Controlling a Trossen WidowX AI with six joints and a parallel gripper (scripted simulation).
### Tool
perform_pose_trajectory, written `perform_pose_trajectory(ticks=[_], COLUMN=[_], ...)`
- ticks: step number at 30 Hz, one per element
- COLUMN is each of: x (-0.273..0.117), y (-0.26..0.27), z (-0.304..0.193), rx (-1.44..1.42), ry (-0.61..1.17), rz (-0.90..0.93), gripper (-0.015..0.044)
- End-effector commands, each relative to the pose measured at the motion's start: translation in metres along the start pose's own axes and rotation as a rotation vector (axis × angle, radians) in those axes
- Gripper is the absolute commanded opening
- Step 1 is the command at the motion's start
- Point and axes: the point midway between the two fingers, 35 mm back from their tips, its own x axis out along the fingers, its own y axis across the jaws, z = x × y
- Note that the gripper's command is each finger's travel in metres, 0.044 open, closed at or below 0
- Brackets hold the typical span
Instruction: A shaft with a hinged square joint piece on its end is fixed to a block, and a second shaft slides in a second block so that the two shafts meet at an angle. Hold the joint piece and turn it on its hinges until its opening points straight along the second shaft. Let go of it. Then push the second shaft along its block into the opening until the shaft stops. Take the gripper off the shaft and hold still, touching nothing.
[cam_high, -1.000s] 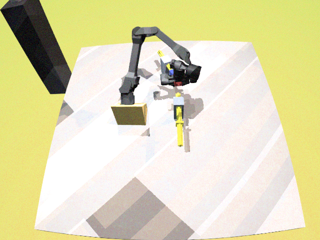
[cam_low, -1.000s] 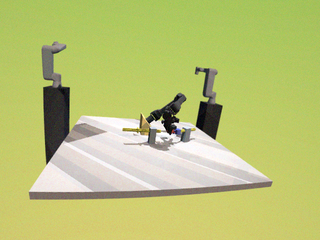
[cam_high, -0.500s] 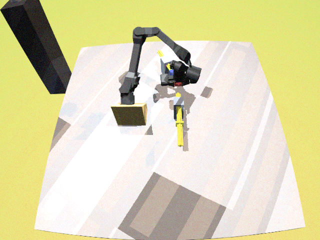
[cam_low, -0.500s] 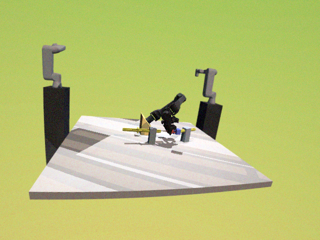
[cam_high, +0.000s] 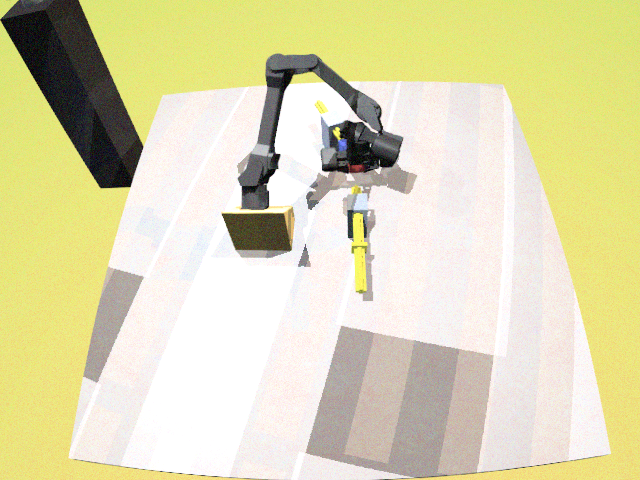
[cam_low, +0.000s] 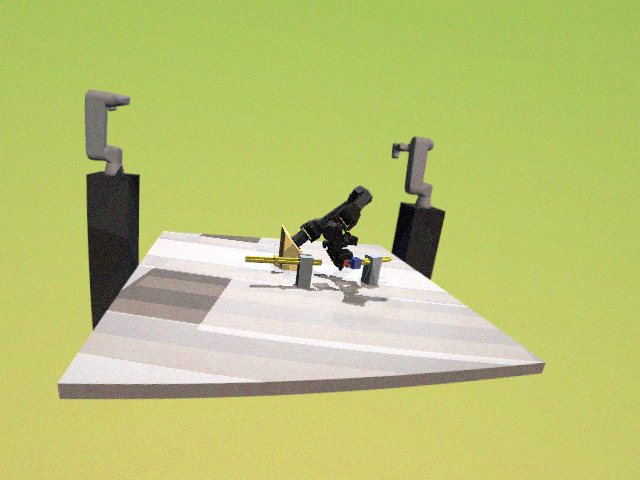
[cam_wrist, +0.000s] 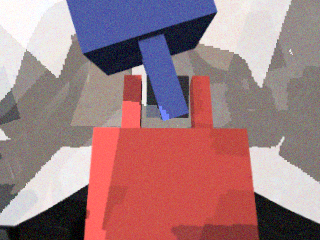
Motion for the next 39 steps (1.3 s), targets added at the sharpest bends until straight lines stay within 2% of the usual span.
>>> perform_pose_trajectory(ticks=[1,3,5,16,31,39], x=[0.0,0.0,0.0,0.0,-0.0001,-0.0097], y=[0.0,0.0,0.0,0.0,0.0001,0.002], z=[-0.0001,-0.0001,-0.0001,-0.0001,0.0,0.005], rx=[0.0,0.0,0.0,0.0,0.0,-0.005], ry=[0.001,0.001,0.001,0.001,0.005,0.23], rz=[0.0,0.0,0.0,0.0,0.001,0.031], gripper=[0.0105,0.0147,0.0147,0.0436,0.044,0.044])
